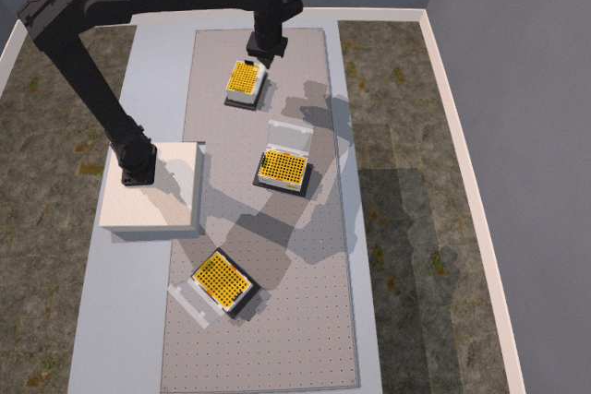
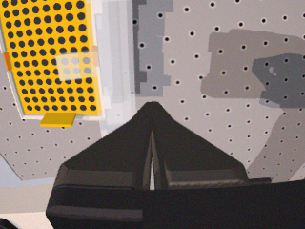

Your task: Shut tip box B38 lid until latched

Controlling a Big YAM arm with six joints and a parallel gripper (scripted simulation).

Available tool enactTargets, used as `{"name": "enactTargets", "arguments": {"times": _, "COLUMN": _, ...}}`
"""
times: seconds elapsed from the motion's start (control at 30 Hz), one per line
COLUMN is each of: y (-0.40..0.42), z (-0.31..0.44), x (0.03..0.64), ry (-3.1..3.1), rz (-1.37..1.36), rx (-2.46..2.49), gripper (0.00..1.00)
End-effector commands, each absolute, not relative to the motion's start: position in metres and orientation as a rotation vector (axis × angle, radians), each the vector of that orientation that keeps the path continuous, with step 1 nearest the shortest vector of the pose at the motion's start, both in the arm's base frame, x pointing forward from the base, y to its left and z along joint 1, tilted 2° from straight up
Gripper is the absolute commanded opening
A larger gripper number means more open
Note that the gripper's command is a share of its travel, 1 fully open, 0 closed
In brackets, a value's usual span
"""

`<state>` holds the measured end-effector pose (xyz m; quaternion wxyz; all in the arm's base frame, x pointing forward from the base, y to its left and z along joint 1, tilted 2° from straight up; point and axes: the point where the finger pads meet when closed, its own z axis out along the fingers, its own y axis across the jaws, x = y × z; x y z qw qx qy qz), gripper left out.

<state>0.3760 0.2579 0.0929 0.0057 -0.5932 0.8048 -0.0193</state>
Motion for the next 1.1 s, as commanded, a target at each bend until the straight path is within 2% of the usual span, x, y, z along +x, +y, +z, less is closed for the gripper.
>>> {"name": "enactTargets", "arguments": {"times": 0.0, "y": 0.267, "z": 0.106, "x": 0.37, "ry": 2.495, "rz": -0.064, "rx": -1.832, "gripper": 0.0}}
{"name": "enactTargets", "arguments": {"times": 0.1, "y": 0.28, "z": 0.127, "x": 0.387, "ry": 2.451, "rz": -0.062, "rx": -1.797, "gripper": 0.0}}
{"name": "enactTargets", "arguments": {"times": 0.23, "y": 0.269, "z": 0.106, "x": 0.364, "ry": 2.496, "rz": -0.064, "rx": -1.832, "gripper": 0.0}}
{"name": "enactTargets", "arguments": {"times": 1.07, "y": 0.284, "z": 0.118, "x": 0.342, "ry": 2.479, "rz": -0.058, "rx": -1.819, "gripper": 0.0}}
